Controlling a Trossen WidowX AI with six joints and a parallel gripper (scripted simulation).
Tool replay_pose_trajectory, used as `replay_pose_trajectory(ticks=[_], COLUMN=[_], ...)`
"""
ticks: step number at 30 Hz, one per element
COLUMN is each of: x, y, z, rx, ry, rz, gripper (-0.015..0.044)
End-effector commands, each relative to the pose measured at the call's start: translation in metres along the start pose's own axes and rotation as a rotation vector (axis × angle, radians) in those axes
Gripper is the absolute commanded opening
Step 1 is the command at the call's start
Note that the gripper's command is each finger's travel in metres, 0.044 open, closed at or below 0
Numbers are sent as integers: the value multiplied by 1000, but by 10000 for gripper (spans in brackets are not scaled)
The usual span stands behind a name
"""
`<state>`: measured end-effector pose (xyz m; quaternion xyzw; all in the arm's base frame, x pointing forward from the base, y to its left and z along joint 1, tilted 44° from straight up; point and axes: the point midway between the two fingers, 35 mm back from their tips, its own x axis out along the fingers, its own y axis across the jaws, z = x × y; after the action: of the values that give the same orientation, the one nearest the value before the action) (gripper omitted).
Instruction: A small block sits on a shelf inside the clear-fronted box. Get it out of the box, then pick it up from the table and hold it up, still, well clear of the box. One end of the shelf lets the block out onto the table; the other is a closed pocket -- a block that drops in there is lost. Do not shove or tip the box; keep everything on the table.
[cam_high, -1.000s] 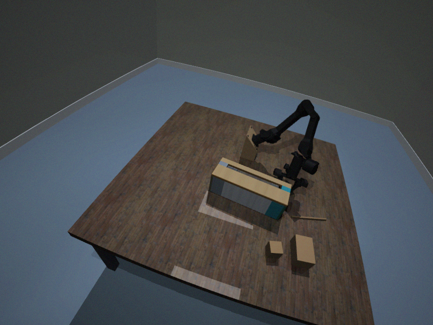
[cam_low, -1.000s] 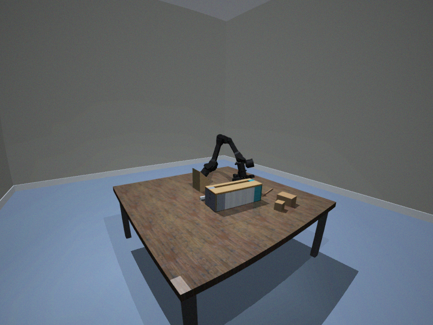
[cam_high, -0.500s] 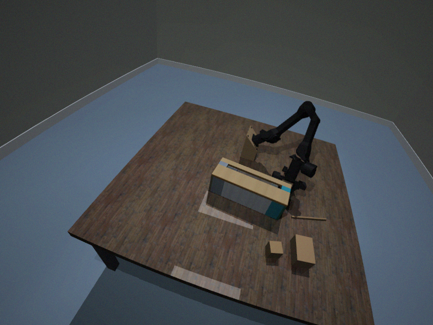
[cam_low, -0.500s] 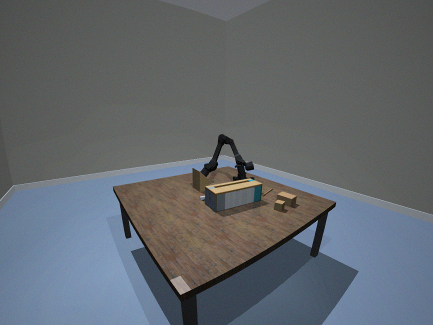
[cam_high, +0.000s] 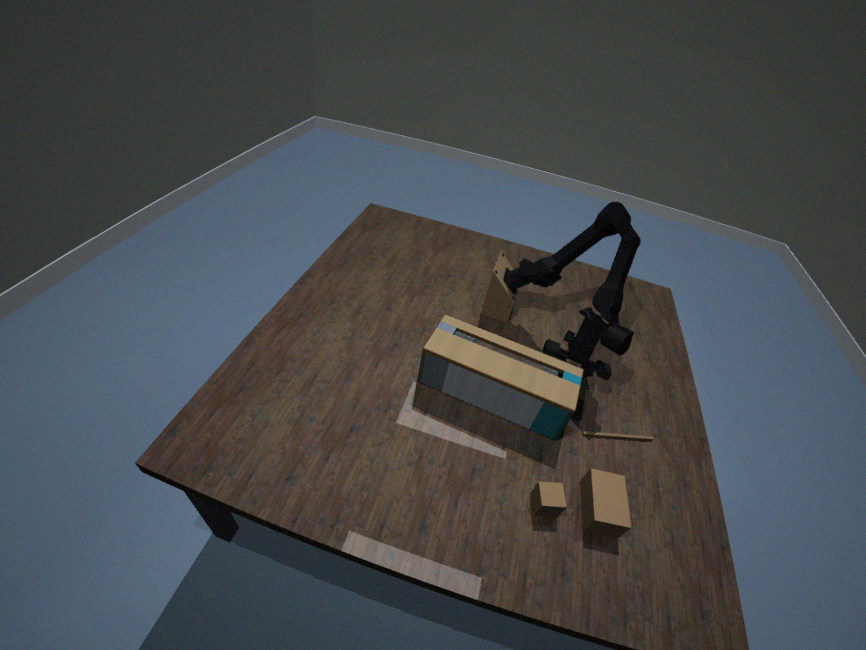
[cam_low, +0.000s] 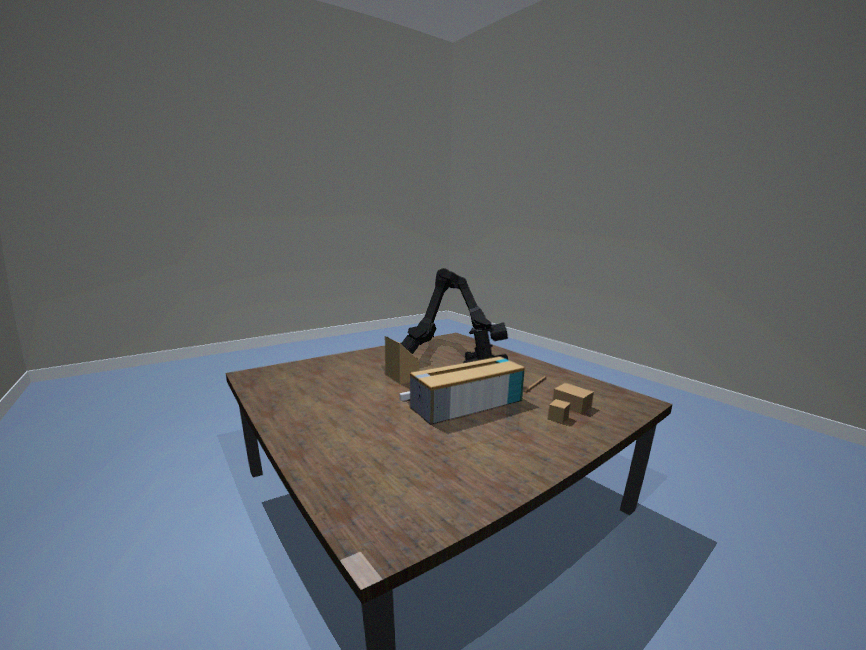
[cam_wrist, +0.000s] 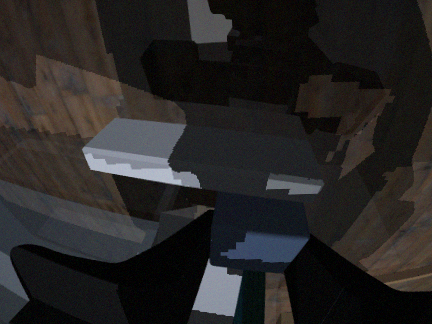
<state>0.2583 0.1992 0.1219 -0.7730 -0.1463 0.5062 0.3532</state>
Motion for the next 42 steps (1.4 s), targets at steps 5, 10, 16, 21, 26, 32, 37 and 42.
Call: replay_pose_trajectory(ticks=[5,10,16,21,26,32,37,42], x=[-43,-51,-52,-54,-57,-60,-62,-65], y=[-4,-4,2,9,17,25,32,38], z=[-20,-22,-24,-25,-27,-28,-29,-30], rx=[-9,-9,138,349,562,818,1032,1248], ry=[11,10,0,-14,-25,-36,-44,-51], rz=[-16,-17,-9,3,16,32,46,61], gripper=[0,0,0,0,0,0,0,0])
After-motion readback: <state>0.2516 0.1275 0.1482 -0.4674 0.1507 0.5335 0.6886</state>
